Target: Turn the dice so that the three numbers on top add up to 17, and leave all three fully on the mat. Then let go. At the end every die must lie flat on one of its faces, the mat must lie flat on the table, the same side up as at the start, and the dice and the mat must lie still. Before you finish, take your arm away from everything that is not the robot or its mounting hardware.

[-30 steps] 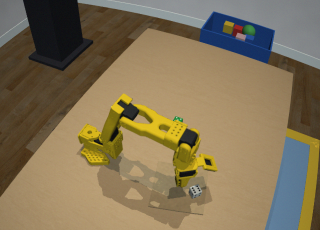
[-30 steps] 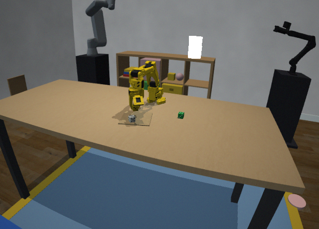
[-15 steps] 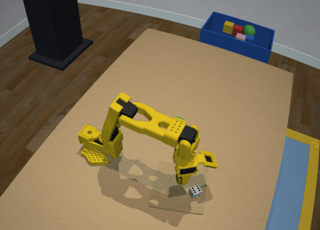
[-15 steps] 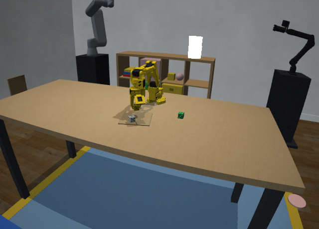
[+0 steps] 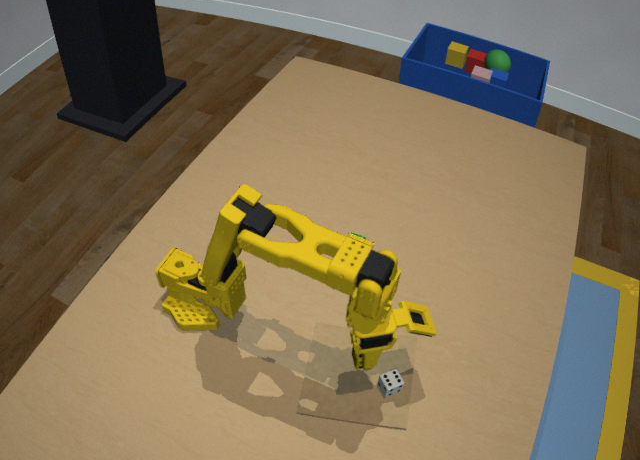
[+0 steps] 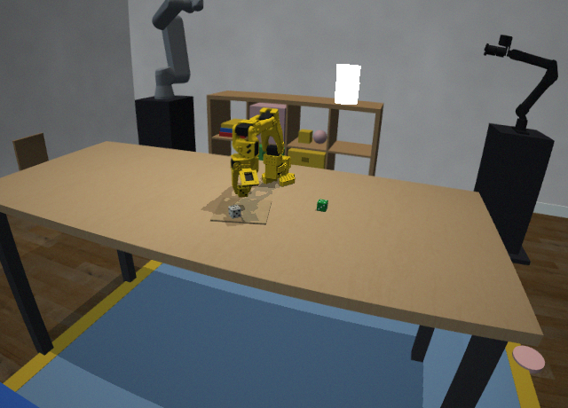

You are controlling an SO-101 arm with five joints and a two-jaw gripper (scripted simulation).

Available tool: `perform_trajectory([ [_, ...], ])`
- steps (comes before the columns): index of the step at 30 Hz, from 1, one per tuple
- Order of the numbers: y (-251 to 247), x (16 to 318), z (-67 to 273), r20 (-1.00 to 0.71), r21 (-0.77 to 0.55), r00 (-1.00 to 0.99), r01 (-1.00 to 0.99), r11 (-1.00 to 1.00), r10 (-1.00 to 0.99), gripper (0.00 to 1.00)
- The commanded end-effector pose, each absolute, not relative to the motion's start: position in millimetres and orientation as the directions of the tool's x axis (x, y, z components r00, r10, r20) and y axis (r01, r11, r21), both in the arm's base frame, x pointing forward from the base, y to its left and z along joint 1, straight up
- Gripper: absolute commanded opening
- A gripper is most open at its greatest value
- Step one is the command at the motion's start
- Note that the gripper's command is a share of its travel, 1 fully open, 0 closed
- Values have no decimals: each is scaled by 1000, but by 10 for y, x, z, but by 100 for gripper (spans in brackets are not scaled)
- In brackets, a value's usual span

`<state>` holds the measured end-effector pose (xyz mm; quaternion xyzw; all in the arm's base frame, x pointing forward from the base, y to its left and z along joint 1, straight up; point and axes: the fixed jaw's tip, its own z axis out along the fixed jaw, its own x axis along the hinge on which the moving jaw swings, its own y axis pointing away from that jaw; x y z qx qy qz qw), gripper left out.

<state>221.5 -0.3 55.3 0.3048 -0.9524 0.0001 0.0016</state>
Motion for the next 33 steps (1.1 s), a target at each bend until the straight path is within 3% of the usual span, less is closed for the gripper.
perform_trajectory([
  [1, 23, 2265, 653, -51, -38, -811, -581, 813, -582, 0],
  [33, 23, 2272, 545, -51, -38, -811, -581, 813, -582, 0],
])
